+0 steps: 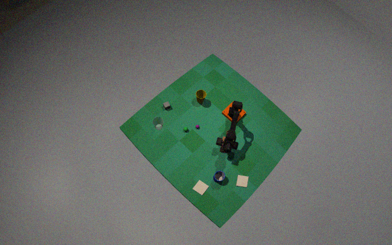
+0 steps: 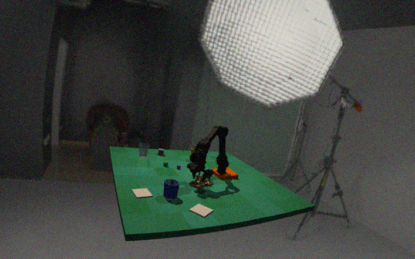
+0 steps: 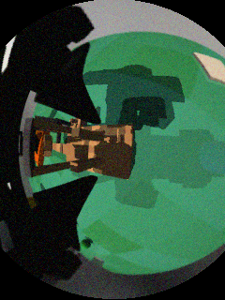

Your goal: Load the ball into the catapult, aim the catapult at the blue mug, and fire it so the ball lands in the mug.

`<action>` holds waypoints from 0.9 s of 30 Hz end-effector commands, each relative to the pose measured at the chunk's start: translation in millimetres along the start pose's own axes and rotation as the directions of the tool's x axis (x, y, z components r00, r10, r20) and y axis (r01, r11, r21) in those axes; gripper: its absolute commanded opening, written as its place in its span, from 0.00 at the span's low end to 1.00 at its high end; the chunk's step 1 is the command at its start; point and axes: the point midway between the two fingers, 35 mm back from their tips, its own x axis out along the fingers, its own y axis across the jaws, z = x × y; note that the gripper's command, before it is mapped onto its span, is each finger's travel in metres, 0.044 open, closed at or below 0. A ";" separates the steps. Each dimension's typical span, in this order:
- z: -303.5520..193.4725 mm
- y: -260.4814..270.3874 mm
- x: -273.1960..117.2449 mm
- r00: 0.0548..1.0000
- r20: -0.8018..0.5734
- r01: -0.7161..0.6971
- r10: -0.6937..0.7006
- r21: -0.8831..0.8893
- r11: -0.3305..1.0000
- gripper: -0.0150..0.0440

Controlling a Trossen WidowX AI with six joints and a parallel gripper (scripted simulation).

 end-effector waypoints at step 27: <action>-0.4 0.2 -42.6 1.000 0.017 0.001 -0.001 -0.003 1.000 1.00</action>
